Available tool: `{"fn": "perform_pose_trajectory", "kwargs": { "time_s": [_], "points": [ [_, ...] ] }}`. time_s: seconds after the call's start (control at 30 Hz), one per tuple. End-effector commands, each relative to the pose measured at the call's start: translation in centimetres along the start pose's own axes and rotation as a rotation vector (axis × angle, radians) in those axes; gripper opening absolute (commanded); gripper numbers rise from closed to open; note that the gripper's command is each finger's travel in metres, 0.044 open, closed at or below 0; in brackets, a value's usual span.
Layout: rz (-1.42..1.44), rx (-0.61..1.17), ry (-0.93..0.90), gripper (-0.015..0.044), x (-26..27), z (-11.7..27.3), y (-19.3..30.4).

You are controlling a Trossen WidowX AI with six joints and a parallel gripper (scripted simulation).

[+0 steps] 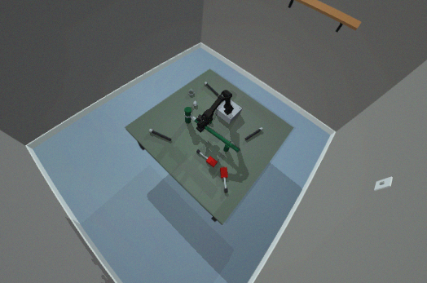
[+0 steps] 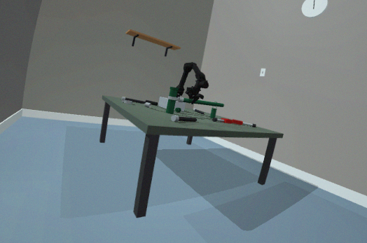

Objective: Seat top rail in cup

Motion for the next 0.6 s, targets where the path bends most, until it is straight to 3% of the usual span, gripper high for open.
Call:
{"fn": "perform_pose_trajectory", "kwargs": {
  "time_s": [0.0,0.07,0.57],
  "points": [
    [-0.001,-0.001,-0.001,0.0000,0.0,0.0,0.0],
    [-0.001,-0.001,-0.001,0.0000,0.0,0.0,0.0],
    [0.000,0.001,-0.002,0.0394,0.4,1.9,1.0]
  ]
}}
Point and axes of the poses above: the point midway between the two fingers, 35 mm back from their tips, its own z axis back along the fingers, its own x axis across the jaws, y = z × x, the point moved 6 cm from there along z, back along the fingers, and after that the axes turned 15 degrees about z, right-handed, at the moved point
